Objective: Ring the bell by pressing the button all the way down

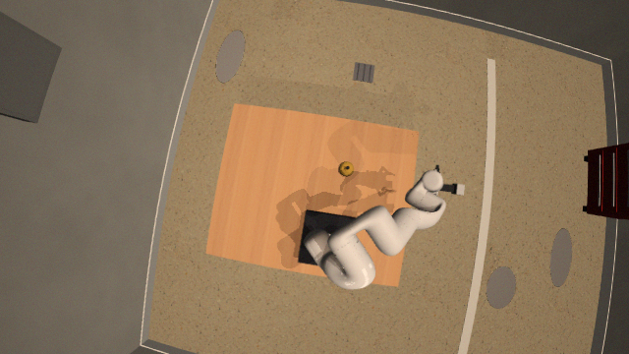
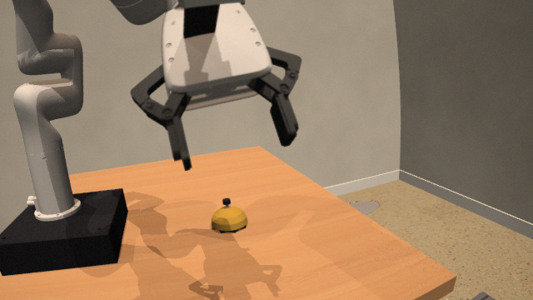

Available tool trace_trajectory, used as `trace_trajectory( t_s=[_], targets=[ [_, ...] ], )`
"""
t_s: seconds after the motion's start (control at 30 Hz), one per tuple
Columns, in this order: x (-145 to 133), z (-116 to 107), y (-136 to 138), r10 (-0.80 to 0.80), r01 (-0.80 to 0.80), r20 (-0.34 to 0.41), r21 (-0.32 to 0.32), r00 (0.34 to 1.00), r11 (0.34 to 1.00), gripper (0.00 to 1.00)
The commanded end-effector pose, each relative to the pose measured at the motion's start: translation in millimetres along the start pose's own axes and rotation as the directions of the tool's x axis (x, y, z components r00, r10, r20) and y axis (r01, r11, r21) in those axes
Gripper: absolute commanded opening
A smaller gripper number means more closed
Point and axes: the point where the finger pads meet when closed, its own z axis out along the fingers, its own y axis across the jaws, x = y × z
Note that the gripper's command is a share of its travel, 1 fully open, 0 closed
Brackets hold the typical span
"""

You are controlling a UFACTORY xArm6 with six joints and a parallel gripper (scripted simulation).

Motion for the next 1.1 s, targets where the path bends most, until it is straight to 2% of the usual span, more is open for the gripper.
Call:
trace_trajectory(
  t_s=[0.0,0.63,0.77,0.83,1.03,1.07],
  targets=[
    [1.8,-1.6,-1.1,0.001,-0.001,-0.003,0.003,1.0,1.0,1.0],
    [-0.8,-1.9,-2.3,-0.009,0.009,0.0,0.004,1.0,1.0,1.0],
    [-25.7,-4.9,-13.5,-0.107,0.106,0.035,0.017,0.994,0.994,1.0],
    [-48.6,-8.1,-22.5,-0.196,0.194,0.064,0.032,0.979,0.98,1.0],
    [-92.0,-15.1,-36.8,-0.359,0.353,0.112,0.071,0.927,0.933,1.0],
    [-92.0,-15.1,-36.8,-0.359,0.353,0.112,0.071,0.927,0.933,1.0]
  ],
)
